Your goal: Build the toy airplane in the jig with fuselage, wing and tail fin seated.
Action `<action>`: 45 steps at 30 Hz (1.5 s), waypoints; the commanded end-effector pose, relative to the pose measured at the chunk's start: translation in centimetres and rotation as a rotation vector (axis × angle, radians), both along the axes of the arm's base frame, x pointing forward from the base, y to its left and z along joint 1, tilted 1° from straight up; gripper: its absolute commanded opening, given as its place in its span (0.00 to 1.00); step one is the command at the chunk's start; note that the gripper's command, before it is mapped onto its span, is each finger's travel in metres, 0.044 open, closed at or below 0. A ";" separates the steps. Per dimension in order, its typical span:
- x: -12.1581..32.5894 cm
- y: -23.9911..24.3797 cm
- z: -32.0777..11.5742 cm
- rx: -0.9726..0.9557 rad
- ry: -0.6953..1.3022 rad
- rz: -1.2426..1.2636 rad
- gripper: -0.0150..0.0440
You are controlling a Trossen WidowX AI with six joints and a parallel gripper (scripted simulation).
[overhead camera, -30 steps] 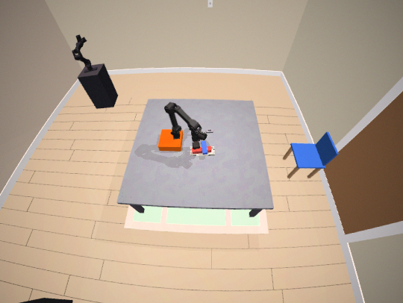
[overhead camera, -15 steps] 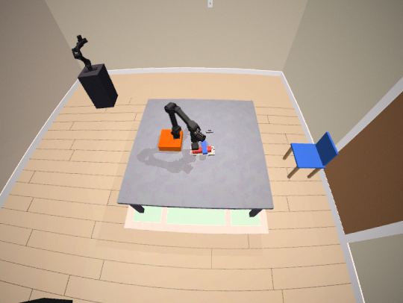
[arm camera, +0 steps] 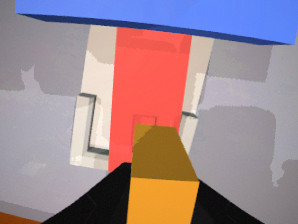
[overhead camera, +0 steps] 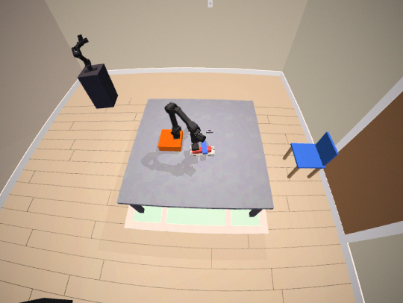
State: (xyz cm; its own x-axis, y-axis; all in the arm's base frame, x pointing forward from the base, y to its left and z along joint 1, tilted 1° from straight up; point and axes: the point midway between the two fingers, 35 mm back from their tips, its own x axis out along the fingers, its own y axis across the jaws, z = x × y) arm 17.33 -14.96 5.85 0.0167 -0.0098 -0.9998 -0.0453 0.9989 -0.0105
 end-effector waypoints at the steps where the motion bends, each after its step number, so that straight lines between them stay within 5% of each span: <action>1: -0.2 0.0 -0.8 0.002 0.011 0.004 0.37; 25: -0.1 0.1 -3.4 0.004 0.005 0.000 0.39; 34: -0.1 0.1 -3.4 0.004 0.005 0.000 0.25; 45: -0.1 0.1 -3.4 0.004 0.005 0.000 0.69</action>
